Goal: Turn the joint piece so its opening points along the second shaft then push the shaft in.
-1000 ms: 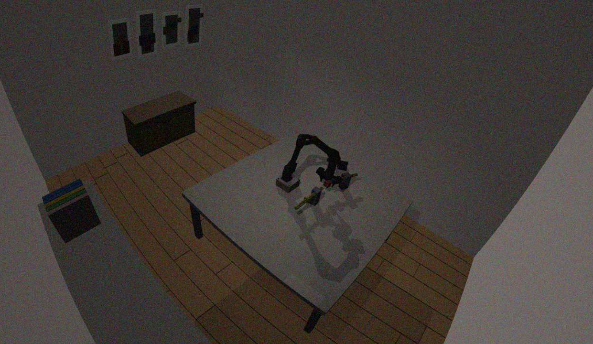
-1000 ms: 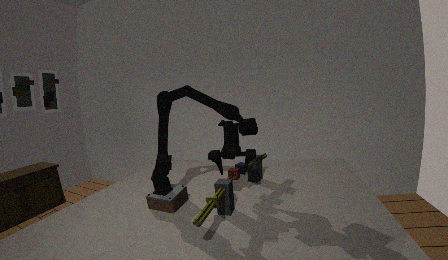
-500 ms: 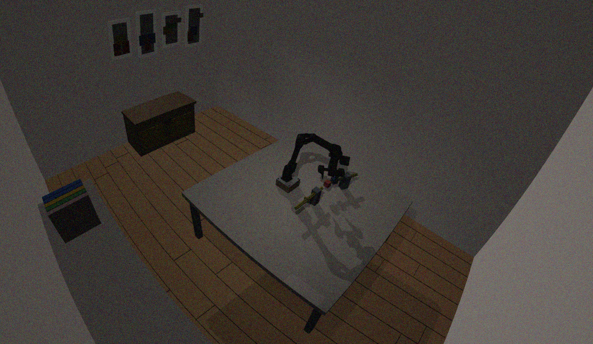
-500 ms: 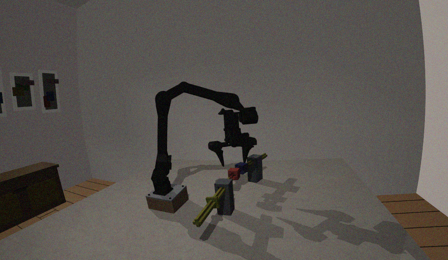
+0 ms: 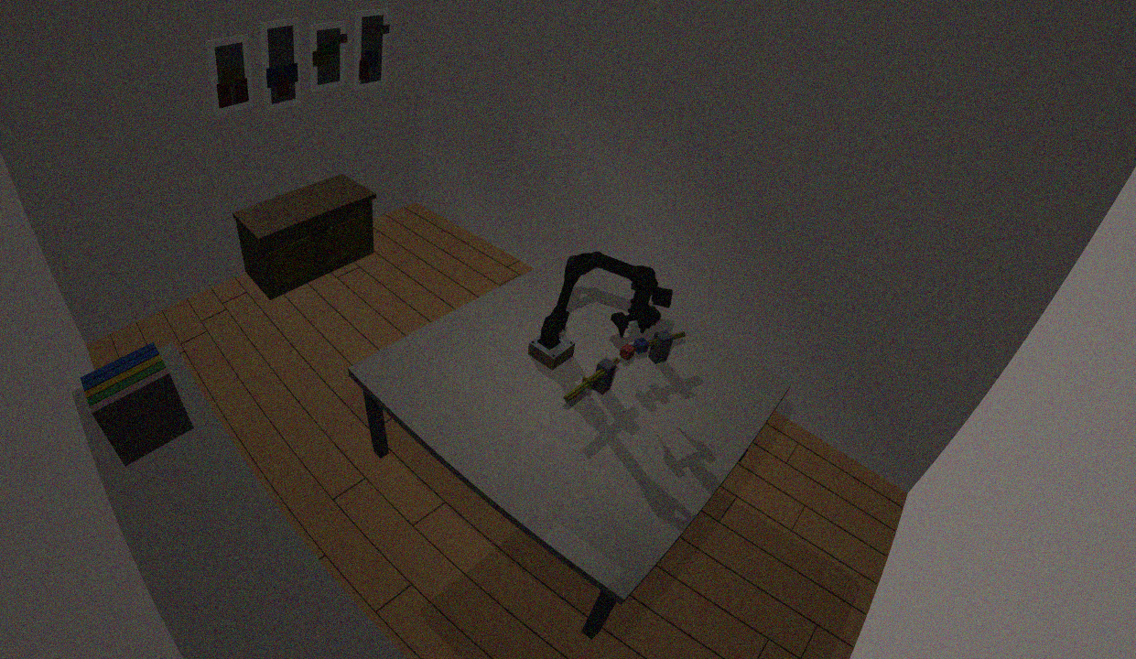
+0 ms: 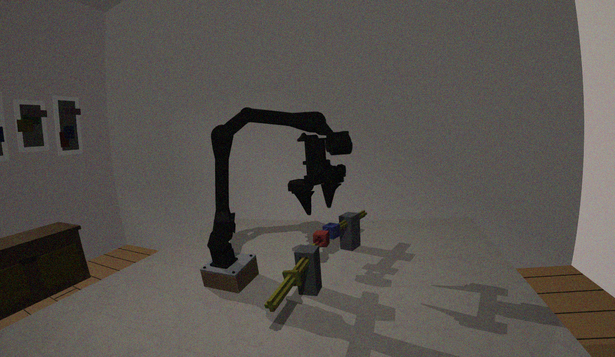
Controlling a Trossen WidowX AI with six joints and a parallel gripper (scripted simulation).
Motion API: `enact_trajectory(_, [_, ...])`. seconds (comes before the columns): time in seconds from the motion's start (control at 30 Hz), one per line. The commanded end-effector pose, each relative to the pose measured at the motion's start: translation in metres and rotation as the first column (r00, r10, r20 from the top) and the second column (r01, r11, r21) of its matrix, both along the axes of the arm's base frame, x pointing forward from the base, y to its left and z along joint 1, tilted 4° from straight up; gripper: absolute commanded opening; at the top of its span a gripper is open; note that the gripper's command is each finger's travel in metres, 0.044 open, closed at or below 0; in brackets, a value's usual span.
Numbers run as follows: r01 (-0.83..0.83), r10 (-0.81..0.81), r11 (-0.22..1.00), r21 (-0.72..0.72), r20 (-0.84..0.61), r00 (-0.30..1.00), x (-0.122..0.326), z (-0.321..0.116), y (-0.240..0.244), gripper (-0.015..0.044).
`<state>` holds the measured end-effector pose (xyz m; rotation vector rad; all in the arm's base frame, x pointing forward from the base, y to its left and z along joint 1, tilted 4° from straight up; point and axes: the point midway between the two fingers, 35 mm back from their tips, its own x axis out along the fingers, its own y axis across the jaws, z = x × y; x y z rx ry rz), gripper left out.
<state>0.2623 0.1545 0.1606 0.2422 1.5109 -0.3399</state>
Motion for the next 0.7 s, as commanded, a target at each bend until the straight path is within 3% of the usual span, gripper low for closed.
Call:
enact_trajectory(0.0, [-0.145,0.145,0.989,0.008,-0.004,0.989,-0.002,0.015,0.001,0.0440])
enact_trajectory(0.27, [-0.386,0.386,0.922,0.010,-0.018,0.922,-0.007,0.037,-0.001,0.0440])
enact_trajectory(0.67, [-0.330,0.330,0.944,0.022,-0.022,0.944,-0.006,0.033,-0.005,0.0440])
